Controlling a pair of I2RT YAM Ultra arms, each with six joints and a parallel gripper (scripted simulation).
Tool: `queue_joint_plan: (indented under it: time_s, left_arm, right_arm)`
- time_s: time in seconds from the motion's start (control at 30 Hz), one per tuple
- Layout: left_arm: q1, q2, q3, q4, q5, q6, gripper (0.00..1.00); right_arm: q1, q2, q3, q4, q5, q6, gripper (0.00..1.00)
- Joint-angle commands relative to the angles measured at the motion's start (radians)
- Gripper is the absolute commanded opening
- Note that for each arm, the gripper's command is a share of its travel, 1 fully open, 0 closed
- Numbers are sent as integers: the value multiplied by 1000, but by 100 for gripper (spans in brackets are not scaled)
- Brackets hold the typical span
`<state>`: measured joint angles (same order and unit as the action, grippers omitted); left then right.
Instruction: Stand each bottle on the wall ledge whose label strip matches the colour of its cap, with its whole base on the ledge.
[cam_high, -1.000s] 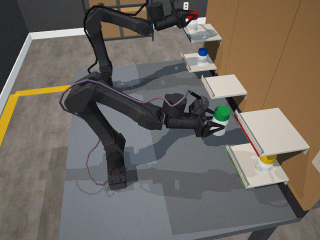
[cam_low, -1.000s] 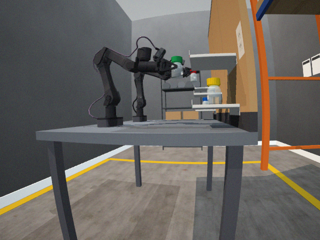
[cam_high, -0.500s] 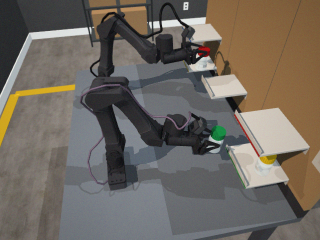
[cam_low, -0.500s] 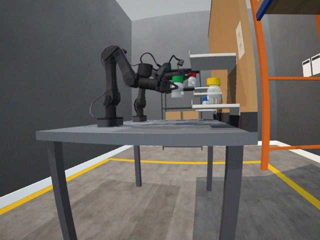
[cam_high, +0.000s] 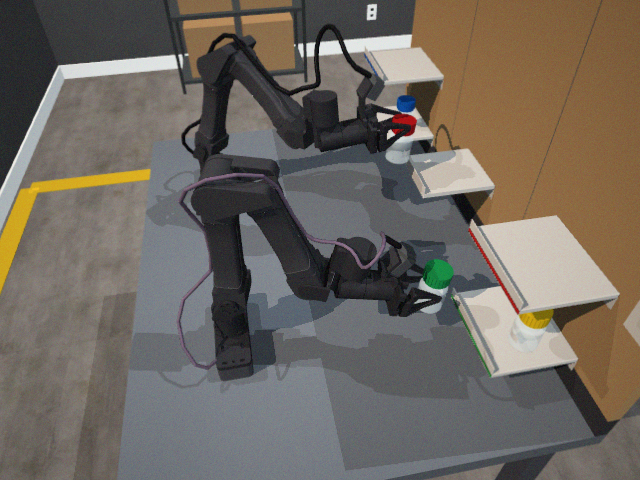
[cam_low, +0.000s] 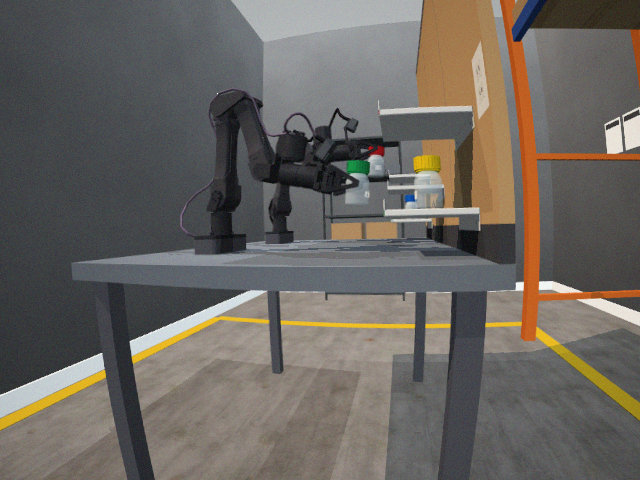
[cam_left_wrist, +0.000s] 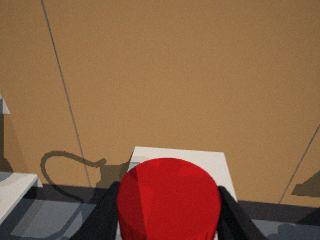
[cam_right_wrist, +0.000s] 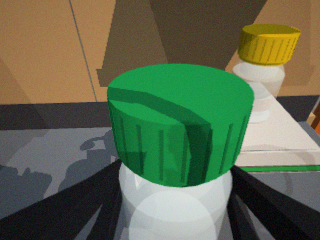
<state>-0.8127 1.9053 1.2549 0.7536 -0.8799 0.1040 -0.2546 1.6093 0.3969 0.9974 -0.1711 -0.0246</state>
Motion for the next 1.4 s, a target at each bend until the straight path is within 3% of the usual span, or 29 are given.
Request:
queue_joint_plan:
  time_s: [0.0,0.23,0.37,1.07,1.23,1.37]
  left_arm:
    - [18,-40,-1,79,88,15,49]
    - [88,-118,-150,131,372,-2,49]
    - [124,-134,-185,146,450,-7,49]
    - [141,-114,-192,158,457,-12,49]
    - [144,-160,-167,96,468,-12,49]
    - [145,-155,-163,100,469,-13,49]
  right_arm:
    - [1,6,24,74,2,-1,52]
    - [24,60,87,64,26,8,52]
    - [30,86,116,64,28,7,52]
    - [24,86,114,65,20,2,52]
    - [32,9,180,-63,30,8,52]
    - [33,9,195,-69,31,7,52]
